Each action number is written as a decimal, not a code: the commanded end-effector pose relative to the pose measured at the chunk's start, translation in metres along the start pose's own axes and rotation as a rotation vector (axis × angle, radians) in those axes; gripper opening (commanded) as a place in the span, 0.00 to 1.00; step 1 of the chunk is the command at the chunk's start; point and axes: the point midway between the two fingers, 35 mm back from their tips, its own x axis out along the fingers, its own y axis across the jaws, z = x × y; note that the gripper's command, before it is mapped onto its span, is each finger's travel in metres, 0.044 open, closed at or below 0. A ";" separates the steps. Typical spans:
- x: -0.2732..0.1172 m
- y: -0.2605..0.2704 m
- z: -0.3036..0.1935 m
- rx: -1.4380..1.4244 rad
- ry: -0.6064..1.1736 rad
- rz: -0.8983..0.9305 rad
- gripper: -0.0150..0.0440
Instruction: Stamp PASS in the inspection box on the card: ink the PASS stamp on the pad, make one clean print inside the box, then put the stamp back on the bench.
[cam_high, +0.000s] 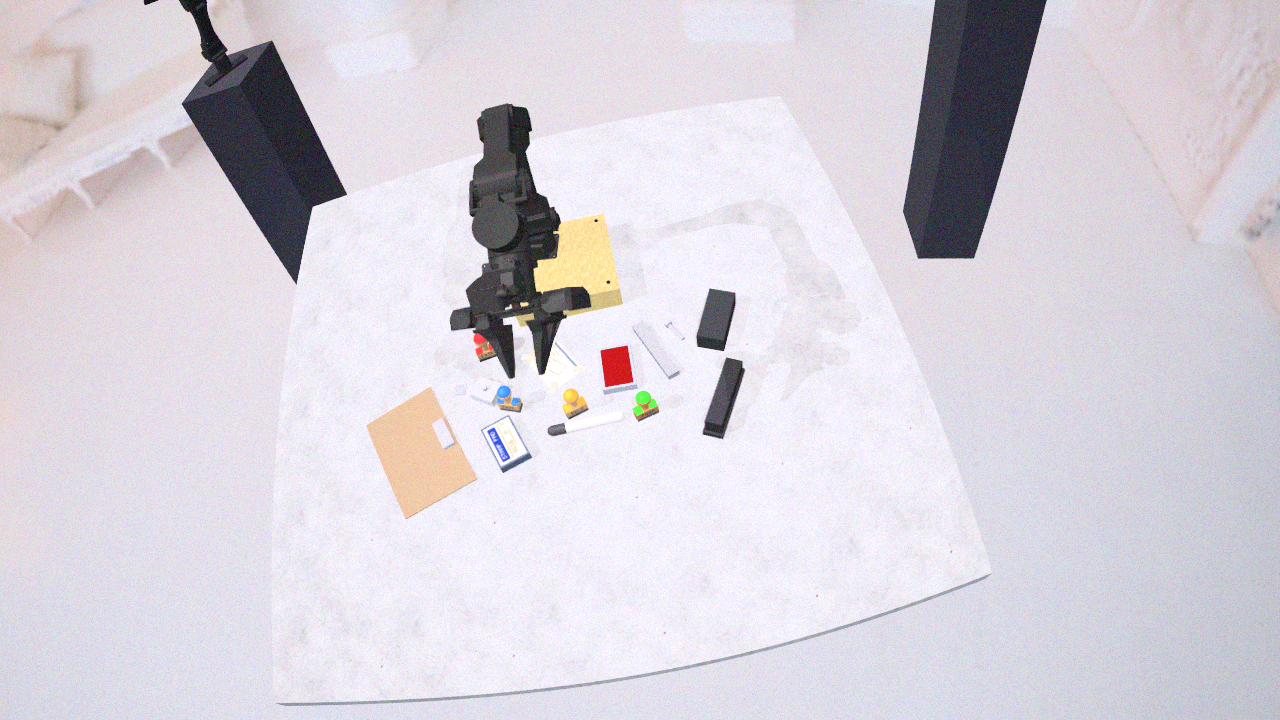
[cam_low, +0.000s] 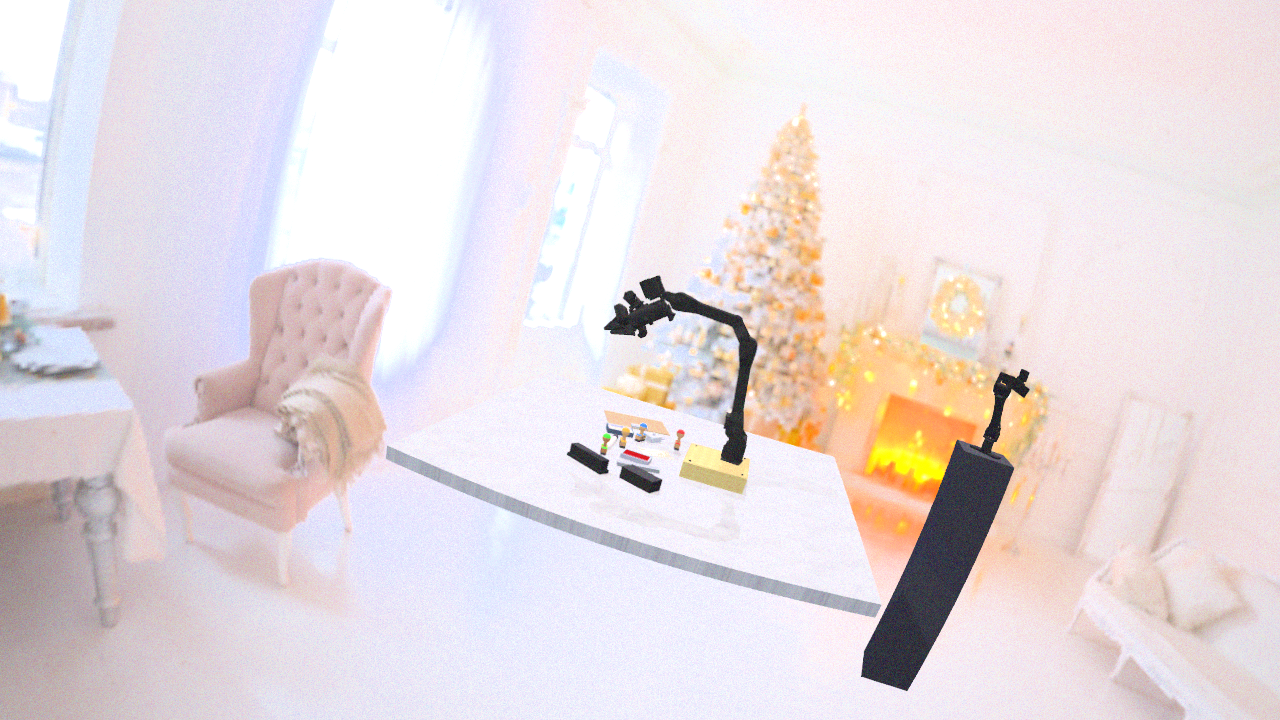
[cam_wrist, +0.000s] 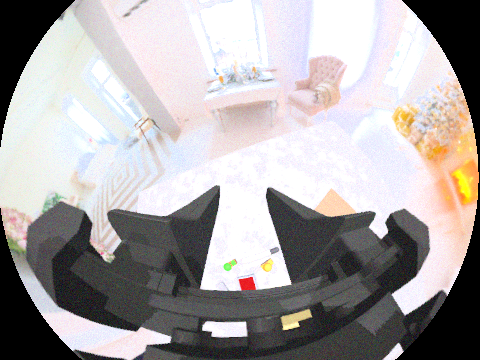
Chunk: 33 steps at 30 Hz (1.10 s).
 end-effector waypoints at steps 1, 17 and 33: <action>0.039 0.016 -0.063 -0.086 0.225 -0.016 0.61; 0.074 0.036 -0.271 -0.400 0.922 -0.121 0.61; 0.073 0.033 -0.283 -0.400 0.923 -0.121 0.61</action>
